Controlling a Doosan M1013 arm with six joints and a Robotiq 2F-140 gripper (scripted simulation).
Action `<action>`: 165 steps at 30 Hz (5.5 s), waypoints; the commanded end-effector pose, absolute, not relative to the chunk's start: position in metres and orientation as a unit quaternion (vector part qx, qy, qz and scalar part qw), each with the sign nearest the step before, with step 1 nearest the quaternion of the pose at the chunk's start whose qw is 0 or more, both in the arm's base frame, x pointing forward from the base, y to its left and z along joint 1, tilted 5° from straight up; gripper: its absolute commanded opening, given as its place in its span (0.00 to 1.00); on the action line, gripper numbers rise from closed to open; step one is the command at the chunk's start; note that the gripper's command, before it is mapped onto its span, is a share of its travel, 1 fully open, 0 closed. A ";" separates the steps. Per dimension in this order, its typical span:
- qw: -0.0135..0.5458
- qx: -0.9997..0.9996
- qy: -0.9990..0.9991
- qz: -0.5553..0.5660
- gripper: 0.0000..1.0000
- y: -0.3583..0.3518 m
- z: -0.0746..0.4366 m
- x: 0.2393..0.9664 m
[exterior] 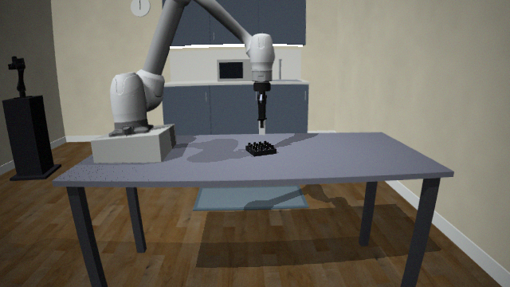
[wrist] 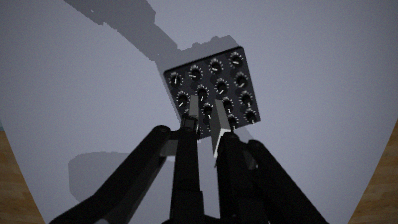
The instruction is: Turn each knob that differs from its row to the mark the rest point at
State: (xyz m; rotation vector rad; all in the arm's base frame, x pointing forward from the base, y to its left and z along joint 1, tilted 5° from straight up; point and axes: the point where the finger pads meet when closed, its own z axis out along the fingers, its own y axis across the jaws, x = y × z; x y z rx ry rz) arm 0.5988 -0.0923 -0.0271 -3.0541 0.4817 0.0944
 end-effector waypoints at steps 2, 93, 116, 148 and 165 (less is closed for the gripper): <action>0.033 -0.997 0.066 0.027 0.12 -0.092 -0.025 0.599; 0.040 -0.978 -0.204 0.017 0.12 -0.091 -0.041 0.598; 0.040 -0.978 -0.204 0.017 0.12 -0.090 -0.062 0.597; 0.040 -0.978 -0.204 0.017 0.12 -0.090 -0.063 0.597; 0.040 -0.978 -0.204 0.017 0.12 -0.090 -0.064 0.597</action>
